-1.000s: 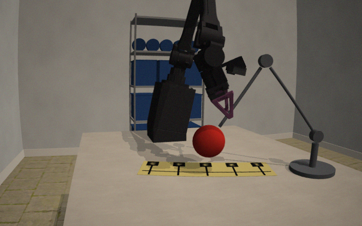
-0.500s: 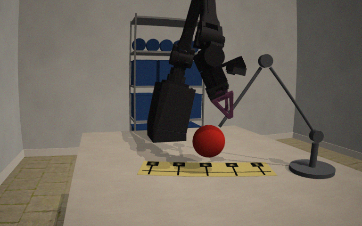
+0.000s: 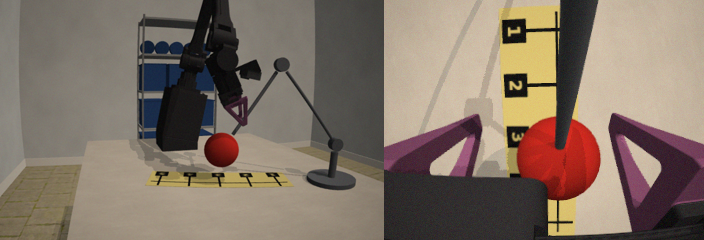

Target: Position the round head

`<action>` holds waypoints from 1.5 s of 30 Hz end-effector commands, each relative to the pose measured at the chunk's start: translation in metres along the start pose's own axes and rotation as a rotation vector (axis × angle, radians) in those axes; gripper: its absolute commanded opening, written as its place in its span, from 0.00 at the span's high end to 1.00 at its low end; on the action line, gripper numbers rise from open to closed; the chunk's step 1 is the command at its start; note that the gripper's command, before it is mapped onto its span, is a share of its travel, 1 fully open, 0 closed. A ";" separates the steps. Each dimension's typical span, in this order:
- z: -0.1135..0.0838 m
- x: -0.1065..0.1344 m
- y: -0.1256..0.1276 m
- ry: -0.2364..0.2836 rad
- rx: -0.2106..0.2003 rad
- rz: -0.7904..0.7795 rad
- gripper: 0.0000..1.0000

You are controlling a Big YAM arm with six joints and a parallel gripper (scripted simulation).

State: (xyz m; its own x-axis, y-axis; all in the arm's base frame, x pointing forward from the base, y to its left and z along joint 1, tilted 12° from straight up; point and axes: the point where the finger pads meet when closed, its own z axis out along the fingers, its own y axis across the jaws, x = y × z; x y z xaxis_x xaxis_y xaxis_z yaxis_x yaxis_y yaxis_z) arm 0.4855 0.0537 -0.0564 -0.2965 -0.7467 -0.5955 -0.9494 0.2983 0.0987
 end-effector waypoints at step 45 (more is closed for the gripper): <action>-0.003 -0.003 -0.004 -0.001 0.012 -0.007 1.00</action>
State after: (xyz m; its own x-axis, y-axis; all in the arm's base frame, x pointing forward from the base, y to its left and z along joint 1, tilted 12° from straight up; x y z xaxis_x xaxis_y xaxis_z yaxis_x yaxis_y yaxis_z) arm 0.4868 0.0533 -0.0563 -0.2939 -0.7484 -0.5945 -0.9498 0.2984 0.0939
